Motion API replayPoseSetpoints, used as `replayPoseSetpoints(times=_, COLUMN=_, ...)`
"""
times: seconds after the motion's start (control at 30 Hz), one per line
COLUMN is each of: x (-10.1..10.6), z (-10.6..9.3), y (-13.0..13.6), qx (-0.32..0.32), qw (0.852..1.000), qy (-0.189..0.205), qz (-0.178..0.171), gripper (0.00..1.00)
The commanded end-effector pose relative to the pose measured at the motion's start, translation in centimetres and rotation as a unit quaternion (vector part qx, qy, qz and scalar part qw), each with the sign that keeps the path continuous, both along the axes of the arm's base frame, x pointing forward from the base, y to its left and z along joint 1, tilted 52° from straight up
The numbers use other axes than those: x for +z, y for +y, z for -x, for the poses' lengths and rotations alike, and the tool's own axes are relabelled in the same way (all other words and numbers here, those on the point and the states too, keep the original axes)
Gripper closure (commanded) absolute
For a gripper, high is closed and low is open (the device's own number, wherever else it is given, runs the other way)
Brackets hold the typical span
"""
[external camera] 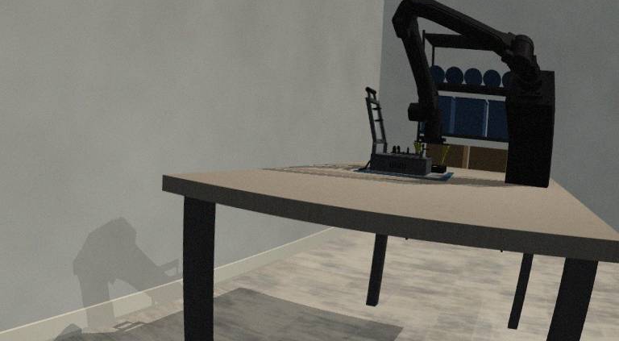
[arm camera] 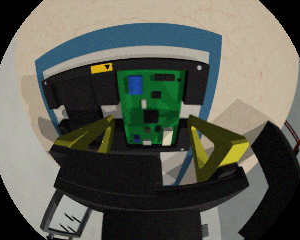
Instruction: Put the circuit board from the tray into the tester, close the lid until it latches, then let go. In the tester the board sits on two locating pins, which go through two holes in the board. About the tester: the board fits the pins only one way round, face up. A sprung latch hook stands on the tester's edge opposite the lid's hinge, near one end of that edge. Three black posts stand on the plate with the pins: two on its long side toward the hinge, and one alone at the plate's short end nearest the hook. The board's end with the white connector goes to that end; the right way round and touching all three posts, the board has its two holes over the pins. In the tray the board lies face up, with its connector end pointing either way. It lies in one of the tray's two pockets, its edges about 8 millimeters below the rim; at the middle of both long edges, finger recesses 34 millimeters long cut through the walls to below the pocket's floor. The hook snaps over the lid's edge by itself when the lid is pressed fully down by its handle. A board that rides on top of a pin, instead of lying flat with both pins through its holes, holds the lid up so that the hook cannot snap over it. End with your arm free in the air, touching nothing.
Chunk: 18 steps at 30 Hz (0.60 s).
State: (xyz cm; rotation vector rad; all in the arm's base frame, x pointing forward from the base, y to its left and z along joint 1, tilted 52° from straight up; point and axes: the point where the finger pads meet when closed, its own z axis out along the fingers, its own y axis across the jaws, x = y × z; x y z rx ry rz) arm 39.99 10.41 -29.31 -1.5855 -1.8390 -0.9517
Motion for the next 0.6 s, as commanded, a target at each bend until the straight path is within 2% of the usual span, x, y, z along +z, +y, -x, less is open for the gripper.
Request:
replayPoseSetpoints(times=0.0, x=-0.24, z=-0.38, y=0.05, qx=-0.002, qw=1.000, qy=-0.005, qz=0.001, gripper=0.08)
replayPoseSetpoints(times=0.57, x=-0.93, z=-0.36, y=0.82, qx=-0.003, qw=1.000, qy=-0.002, qz=0.000, gripper=0.08)
